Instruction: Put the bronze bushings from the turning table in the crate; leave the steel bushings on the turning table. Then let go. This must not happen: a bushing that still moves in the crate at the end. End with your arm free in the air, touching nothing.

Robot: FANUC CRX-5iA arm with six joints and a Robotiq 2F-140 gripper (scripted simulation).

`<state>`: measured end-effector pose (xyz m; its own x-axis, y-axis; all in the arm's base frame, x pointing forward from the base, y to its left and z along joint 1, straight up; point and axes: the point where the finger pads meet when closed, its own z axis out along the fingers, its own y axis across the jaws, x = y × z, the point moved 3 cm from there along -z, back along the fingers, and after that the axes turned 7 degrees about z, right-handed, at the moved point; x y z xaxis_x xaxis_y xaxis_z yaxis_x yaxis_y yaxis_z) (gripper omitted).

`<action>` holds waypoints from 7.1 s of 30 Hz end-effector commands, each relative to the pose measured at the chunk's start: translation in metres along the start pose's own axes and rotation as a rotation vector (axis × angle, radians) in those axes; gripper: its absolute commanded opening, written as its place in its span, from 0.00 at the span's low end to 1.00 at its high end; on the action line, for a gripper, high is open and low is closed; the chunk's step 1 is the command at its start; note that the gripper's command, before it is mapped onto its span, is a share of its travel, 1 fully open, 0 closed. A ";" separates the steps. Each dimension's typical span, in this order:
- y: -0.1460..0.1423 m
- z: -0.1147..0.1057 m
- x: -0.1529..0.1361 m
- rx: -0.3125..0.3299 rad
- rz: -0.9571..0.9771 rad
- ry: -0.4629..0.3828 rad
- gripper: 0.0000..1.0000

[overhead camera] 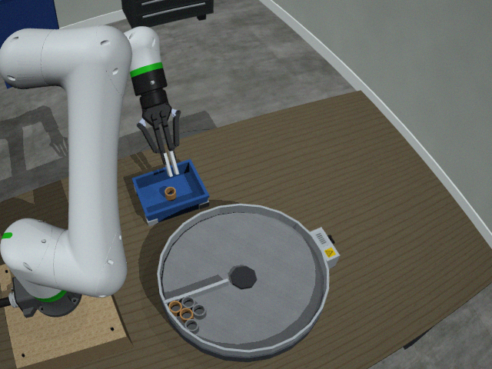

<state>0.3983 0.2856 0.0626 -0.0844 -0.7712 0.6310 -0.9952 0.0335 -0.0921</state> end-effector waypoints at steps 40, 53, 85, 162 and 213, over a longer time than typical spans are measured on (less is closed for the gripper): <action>-0.001 -0.010 0.008 0.000 0.000 0.000 0.07; -0.001 -0.010 0.008 0.000 0.000 0.000 0.07; 0.007 0.019 0.043 -0.001 -0.001 0.000 0.06; 0.068 0.279 0.331 0.000 0.000 0.000 0.06; 0.068 0.280 0.330 0.000 0.000 0.000 0.06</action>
<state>0.3169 -0.1446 0.0484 -0.0843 -0.7714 0.6308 -0.9952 0.0336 -0.0919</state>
